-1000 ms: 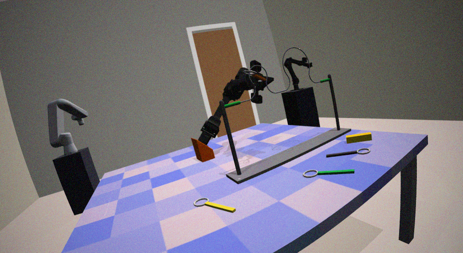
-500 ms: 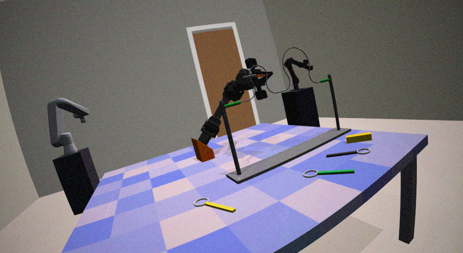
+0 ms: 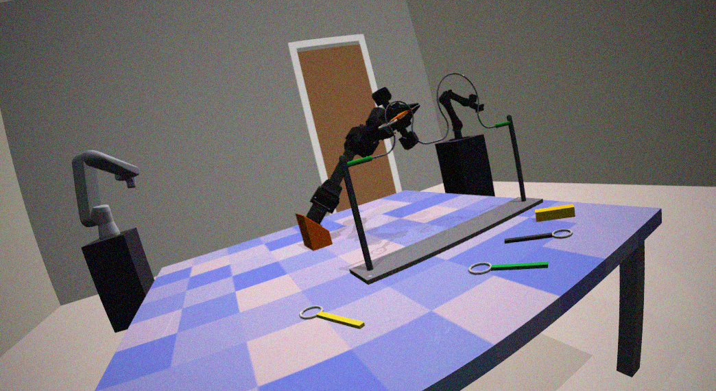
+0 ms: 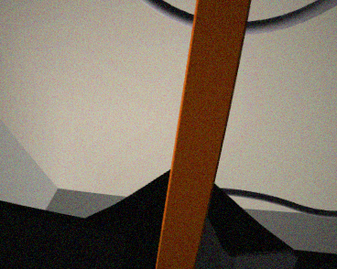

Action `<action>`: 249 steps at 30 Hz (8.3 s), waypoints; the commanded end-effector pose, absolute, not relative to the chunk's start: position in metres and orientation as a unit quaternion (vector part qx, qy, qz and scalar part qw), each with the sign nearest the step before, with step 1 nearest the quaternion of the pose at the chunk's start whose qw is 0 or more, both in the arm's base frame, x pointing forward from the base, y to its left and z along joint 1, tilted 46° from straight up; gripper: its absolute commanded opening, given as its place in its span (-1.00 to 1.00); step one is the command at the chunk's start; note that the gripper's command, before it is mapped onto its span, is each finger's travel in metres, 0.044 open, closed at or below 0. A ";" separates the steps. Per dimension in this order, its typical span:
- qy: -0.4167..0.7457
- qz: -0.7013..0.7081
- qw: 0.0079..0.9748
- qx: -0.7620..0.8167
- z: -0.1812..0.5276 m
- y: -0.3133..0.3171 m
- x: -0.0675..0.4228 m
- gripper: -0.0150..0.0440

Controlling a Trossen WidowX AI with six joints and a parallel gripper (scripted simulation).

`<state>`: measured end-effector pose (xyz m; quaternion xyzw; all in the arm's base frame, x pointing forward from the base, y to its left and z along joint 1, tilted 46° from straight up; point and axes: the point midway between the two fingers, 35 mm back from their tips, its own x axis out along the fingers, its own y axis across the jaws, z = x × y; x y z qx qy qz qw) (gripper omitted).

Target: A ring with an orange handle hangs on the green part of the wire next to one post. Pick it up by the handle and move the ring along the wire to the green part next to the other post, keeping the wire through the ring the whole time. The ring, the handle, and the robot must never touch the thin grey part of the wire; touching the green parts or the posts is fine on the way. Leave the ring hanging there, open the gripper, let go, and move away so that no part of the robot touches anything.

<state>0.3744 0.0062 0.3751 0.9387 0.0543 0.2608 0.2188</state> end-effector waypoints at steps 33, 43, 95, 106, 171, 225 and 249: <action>0.094 0.268 0.365 0.887 0.337 0.065 0.367 -1.00; 0.115 0.267 0.439 0.850 0.317 0.081 0.365 -1.00; 0.148 0.222 0.676 0.687 0.232 0.109 0.371 -1.00; 0.154 0.219 0.704 0.657 0.219 0.109 0.371 -1.00; 0.192 0.187 0.866 0.422 0.130 0.069 0.373 -1.00; 0.194 0.181 0.883 0.388 0.086 0.032 0.377 -1.00; 0.194 0.181 0.883 0.388 0.077 0.041 0.375 -1.00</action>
